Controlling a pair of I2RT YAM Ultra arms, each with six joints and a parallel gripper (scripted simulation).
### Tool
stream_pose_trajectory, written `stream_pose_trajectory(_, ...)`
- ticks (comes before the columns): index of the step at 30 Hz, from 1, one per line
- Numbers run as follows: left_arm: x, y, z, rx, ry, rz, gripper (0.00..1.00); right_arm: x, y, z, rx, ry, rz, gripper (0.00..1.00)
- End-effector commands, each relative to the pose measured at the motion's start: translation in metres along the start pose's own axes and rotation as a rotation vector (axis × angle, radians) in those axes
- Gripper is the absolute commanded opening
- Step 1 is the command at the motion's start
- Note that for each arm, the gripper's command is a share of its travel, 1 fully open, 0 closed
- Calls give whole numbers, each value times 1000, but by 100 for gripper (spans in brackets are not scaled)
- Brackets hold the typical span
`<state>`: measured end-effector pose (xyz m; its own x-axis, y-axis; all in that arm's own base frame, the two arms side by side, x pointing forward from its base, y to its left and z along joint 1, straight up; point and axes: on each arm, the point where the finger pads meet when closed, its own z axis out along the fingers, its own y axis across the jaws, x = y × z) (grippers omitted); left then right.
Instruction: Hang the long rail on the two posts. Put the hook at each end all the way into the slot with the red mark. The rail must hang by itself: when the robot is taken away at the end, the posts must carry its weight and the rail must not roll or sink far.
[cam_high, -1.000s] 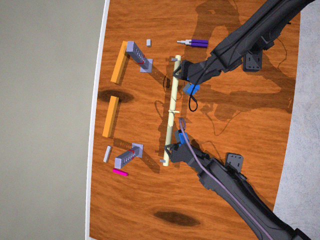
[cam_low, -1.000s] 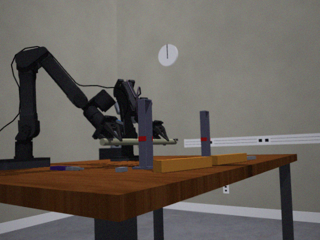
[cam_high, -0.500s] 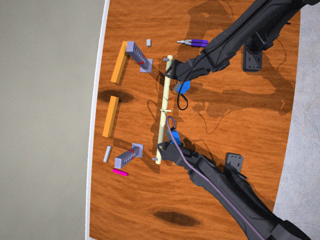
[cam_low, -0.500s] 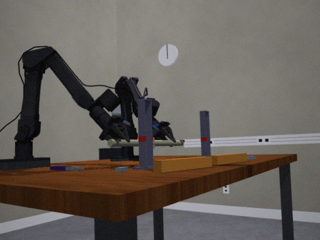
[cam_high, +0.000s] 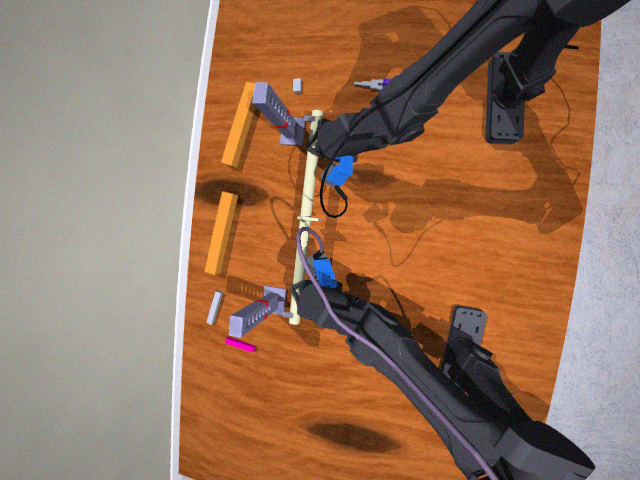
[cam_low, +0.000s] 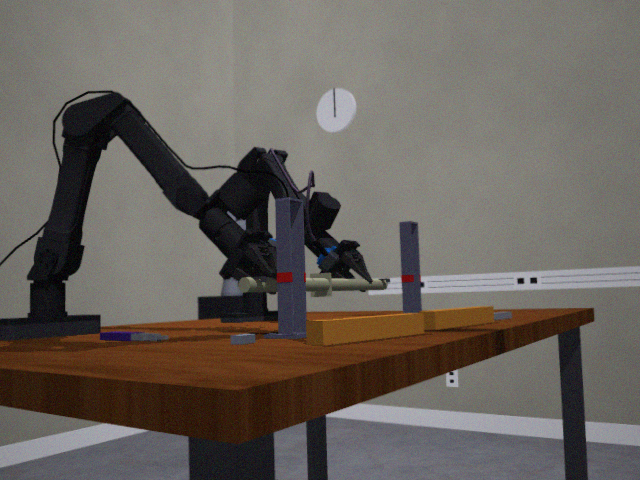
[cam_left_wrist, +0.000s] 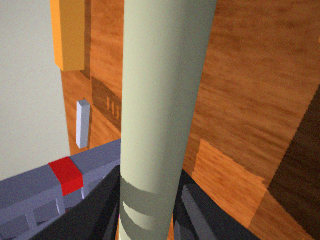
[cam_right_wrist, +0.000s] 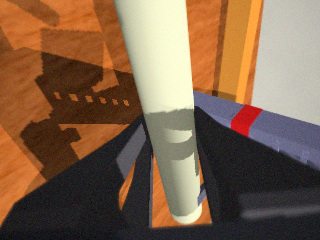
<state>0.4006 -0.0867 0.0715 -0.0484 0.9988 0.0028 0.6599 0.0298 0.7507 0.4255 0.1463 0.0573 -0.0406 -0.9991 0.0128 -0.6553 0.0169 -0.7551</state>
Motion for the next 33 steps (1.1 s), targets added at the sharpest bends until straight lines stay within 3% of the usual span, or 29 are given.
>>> stream_pose_trajectory(1, 0, 40, 1, -87, 3, -6, 19, -2, -38, 2, 77, -3, 22, 18)
stream_pose_trajectory(33, 0, 57, 14, -80, 4, -5, 19, -2, -53, 16, 68, -7, 26, 18)
